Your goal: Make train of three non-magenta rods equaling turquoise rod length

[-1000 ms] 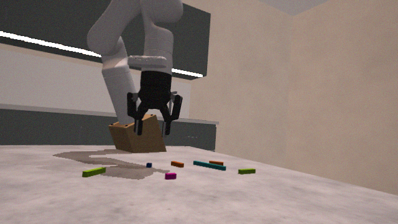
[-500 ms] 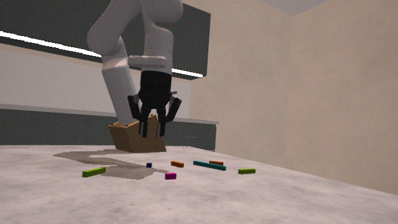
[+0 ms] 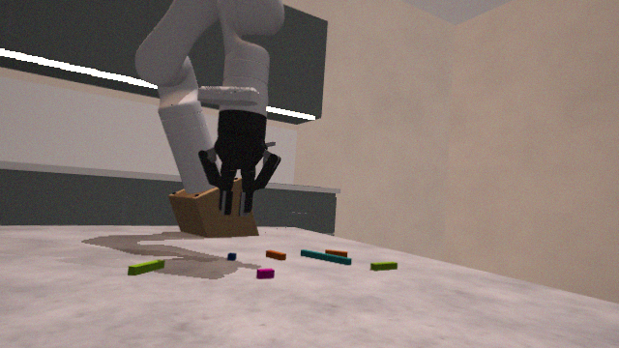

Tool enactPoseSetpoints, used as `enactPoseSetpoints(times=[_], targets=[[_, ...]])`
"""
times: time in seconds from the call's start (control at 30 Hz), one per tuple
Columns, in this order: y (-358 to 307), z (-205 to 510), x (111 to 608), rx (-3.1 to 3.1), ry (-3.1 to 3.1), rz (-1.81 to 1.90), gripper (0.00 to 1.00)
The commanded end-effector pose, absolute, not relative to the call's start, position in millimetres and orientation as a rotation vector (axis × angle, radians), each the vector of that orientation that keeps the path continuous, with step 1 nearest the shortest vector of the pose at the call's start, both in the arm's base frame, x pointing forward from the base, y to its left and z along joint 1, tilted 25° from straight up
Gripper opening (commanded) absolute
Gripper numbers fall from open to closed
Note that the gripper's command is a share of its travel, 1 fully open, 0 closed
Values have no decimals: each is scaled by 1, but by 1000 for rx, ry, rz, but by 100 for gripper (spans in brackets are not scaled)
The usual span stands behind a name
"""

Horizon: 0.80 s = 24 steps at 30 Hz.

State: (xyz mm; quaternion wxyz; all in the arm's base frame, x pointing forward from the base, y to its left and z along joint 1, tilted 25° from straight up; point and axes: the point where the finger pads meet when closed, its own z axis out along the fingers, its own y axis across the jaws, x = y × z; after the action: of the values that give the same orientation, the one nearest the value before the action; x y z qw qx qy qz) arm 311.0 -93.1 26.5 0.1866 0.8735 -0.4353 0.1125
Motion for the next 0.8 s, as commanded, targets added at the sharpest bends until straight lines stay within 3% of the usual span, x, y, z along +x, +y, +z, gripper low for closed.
enactPoseSetpoints(times=[0.0,0.77], targets=[[-94,25,310,2458,-1237,319,24],[-105,-1,311,2462,-1237,321,24]])
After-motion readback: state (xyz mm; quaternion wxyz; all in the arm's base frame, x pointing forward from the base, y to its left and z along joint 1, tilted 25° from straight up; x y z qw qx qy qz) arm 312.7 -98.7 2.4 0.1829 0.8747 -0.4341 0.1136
